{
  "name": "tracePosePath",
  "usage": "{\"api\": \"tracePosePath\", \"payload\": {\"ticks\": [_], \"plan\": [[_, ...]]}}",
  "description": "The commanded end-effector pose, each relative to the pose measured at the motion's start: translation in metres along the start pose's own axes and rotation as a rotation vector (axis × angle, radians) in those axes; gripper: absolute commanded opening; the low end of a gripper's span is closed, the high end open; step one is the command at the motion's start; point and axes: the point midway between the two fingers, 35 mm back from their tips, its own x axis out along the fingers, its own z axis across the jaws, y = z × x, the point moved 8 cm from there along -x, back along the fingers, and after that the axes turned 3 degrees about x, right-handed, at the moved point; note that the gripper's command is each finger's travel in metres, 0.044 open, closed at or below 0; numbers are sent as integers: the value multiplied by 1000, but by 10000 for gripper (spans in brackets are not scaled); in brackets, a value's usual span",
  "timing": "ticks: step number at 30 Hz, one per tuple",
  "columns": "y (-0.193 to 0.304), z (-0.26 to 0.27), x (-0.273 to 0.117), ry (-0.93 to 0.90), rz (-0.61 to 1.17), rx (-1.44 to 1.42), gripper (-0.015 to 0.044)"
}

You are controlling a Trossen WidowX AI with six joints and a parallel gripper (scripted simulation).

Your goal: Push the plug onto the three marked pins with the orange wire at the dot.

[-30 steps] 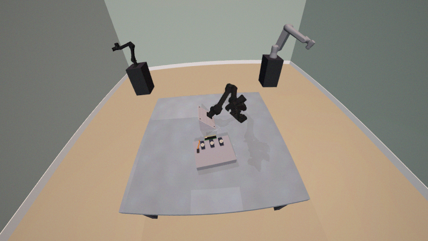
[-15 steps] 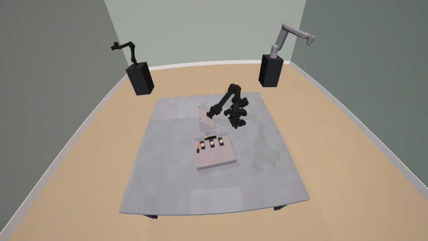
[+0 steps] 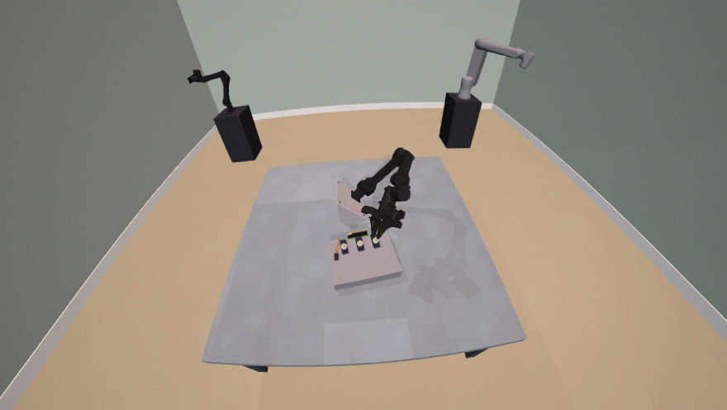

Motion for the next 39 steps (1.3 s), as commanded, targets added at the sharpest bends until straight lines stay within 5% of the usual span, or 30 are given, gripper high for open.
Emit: {"api": "tracePosePath", "payload": {"ticks": [1, 24, 39], "plan": [[5, -13, 20, -50, 104, 9, 115], [92, -96, 136, -499, 649, 270, 115], [134, -107, 166, -647, 741, 396, 115]]}}
